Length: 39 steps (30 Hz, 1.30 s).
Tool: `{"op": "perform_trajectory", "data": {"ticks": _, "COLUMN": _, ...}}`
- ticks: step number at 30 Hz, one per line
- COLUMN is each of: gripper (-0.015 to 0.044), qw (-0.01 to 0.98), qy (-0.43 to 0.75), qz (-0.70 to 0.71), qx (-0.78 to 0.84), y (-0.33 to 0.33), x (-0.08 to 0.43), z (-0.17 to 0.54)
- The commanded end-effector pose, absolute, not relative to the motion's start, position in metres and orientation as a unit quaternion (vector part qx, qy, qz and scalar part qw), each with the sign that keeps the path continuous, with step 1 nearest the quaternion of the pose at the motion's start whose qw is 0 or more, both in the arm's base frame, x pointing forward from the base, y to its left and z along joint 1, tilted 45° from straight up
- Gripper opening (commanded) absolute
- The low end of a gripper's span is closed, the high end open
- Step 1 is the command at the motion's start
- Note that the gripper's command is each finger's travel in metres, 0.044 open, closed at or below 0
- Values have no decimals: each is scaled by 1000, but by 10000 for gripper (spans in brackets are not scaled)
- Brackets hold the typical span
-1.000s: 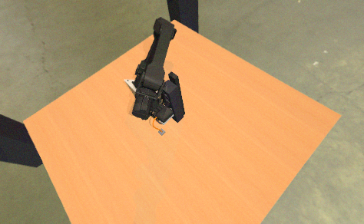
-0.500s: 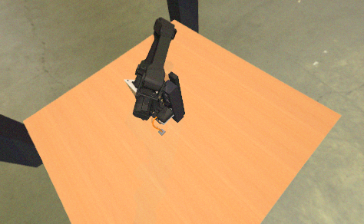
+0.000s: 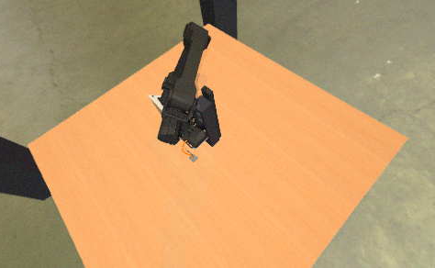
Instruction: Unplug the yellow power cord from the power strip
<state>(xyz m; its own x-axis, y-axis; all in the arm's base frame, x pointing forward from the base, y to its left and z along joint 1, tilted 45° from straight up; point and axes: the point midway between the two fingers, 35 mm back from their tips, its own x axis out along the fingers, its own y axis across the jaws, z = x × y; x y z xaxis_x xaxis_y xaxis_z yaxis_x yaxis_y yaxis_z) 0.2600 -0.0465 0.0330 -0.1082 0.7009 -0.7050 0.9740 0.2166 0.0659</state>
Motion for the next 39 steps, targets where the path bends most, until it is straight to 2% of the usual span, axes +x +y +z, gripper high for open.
{"op": "perform_trajectory", "data": {"ticks": 1, "gripper": 0, "qw": 327, "qy": 707, "qz": -222, "qx": 586, "y": -60, "x": 265, "z": 23}}
{"op": "perform_trajectory", "data": {"ticks": 32, "gripper": 0, "qw": 327, "qy": 707, "qz": -223, "qx": 587, "y": -101, "x": 273, "z": -7}}
{"op": "perform_trajectory", "data": {"ticks": 33, "gripper": 26, "qw": 326, "qy": 721, "qz": -209, "qx": 574, "y": -74, "x": 271, "z": 5}}
{"op": "perform_trajectory", "data": {"ticks": 38, "gripper": 157, "qw": 326, "qy": 721, "qz": -209, "qx": 574, "y": -74, "x": 271, "z": 5}}
{"op": "perform_trajectory", "data": {"ticks": 39, "gripper": 160, "qw": 326, "qy": 721, "qz": -209, "qx": 574, "y": -74, "x": 271, "z": 5}}
